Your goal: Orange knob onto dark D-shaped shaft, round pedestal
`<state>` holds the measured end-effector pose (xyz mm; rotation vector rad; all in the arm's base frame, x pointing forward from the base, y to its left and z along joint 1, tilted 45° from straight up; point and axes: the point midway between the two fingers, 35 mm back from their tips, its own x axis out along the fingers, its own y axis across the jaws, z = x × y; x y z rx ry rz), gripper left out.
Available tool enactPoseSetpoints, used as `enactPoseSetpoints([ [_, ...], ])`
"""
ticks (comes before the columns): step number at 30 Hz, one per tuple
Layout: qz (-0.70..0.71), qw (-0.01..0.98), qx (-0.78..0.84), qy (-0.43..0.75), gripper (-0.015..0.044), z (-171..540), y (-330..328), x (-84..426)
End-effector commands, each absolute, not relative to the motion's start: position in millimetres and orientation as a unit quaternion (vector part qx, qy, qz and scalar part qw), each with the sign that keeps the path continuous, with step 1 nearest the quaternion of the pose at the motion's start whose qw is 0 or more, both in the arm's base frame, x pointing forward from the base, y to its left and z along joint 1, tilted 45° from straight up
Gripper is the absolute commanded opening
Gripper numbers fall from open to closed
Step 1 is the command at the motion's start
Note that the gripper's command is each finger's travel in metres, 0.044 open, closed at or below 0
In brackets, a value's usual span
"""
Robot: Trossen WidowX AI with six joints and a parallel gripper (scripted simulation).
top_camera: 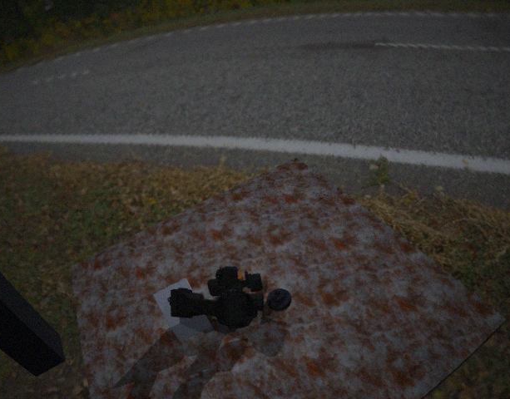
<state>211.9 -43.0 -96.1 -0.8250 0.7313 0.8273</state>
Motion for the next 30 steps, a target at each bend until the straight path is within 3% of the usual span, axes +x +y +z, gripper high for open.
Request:
enactPoseSetpoints([
  [1, 0.381, 0.772, -0.381, 0.336, 0.0417, -95.9, -43.0, 212.6],
  [2, 0.381, 0.772, -0.381, 0.336, 0.0440, -95.9, -43.0, 212.6],
  [25, 0.381, 0.773, -0.381, 0.335, 0.0440, -38.6, 12.8, 219.7],
  [30, 0.373, 0.715, -0.335, 0.487, 0.0440, -58.4, 17.0, 216.5],
])
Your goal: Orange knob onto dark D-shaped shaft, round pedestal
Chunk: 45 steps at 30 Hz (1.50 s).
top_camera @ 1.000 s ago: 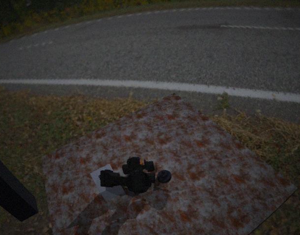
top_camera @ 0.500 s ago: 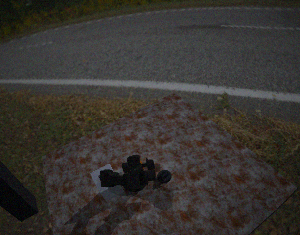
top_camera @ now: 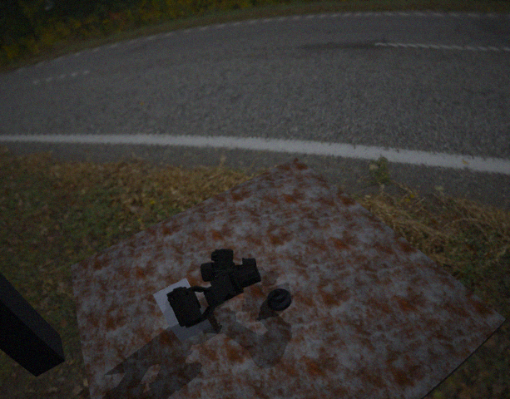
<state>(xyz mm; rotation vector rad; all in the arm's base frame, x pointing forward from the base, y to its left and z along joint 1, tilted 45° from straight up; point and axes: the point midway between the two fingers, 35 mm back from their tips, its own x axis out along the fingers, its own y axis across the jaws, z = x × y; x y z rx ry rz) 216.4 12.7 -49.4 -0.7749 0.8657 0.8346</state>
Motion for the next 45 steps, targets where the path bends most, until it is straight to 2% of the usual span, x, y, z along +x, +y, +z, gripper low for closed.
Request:
enactPoseSetpoints([
  [1, 0.363, 0.694, -0.330, 0.527, 0.0440, -62.0, 17.9, 214.9],
  [7, 0.246, 0.546, -0.385, 0.703, 0.0440, -59.2, 20.2, 209.1],
  [11, 0.130, 0.460, -0.485, 0.733, 0.0440, -35.6, 27.7, 218.8],
  [14, 0.086, 0.436, -0.529, 0.723, 0.0440, -23.8, 34.4, 225.8],
  [33, 0.079, 0.440, -0.525, 0.724, 0.0440, -23.2, 33.7, 225.6],
  [41, -0.188, 0.600, -0.331, 0.704, 0.0440, -23.0, 31.8, 226.0],
  [45, -0.291, 0.643, -0.237, 0.668, 0.0440, -25.0, 33.1, 227.6],
])
